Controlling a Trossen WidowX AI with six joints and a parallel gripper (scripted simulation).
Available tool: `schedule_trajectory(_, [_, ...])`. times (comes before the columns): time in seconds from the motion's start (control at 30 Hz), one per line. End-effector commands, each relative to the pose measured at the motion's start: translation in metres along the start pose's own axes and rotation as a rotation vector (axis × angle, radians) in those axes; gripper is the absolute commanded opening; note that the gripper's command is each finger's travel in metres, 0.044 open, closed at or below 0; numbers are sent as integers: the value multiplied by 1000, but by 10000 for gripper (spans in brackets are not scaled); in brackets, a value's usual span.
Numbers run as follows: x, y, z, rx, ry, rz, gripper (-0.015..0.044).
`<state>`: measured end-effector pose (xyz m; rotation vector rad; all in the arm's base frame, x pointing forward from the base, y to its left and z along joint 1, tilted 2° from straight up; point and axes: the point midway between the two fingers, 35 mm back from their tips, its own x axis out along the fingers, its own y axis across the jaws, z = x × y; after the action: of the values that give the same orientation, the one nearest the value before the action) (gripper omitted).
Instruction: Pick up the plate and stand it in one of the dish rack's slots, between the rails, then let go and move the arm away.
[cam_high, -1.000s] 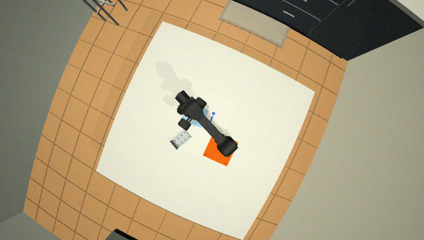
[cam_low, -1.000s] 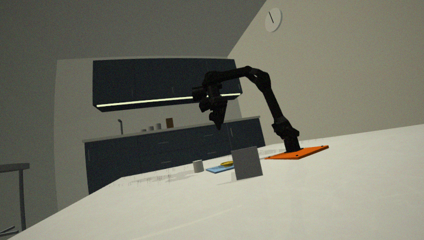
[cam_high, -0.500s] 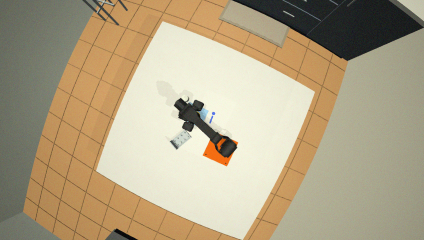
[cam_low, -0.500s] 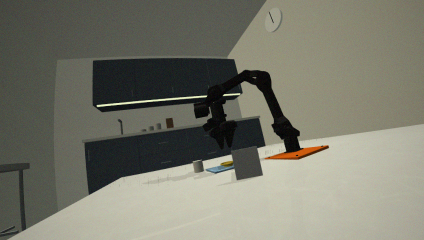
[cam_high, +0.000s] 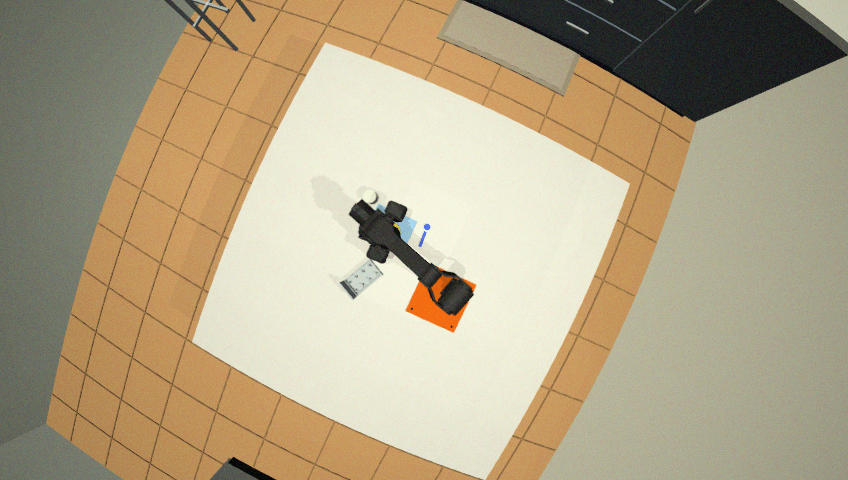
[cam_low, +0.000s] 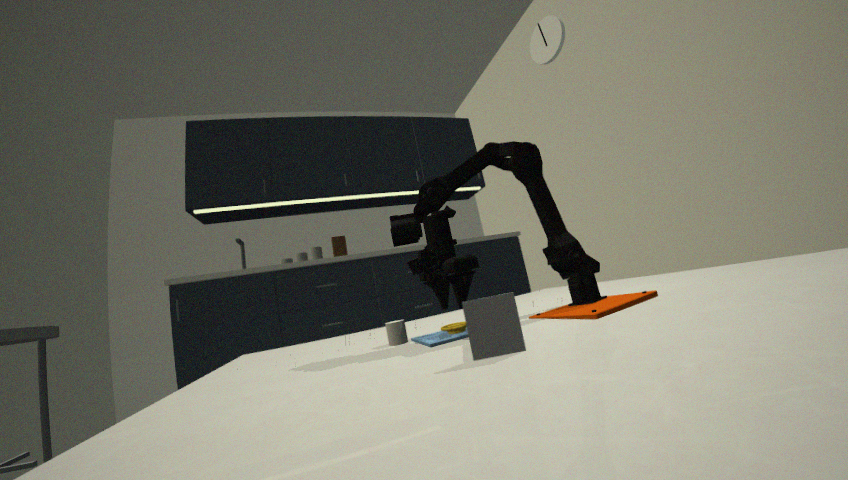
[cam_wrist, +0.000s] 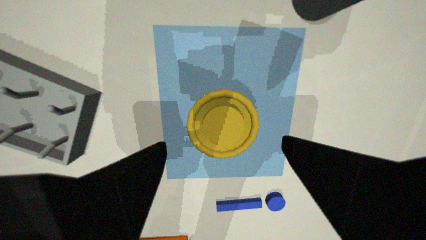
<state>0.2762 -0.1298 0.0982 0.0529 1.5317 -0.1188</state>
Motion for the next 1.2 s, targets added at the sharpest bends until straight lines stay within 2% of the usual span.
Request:
schedule_trajectory(0.0, [7, -1, 0, -6, 3, -4, 400])
schedule_trajectory(0.93, [49, -3, 0, -6, 3, -4, 400])
schedule_trajectory(1.17, [49, -3, 0, -6, 3, -4, 367])
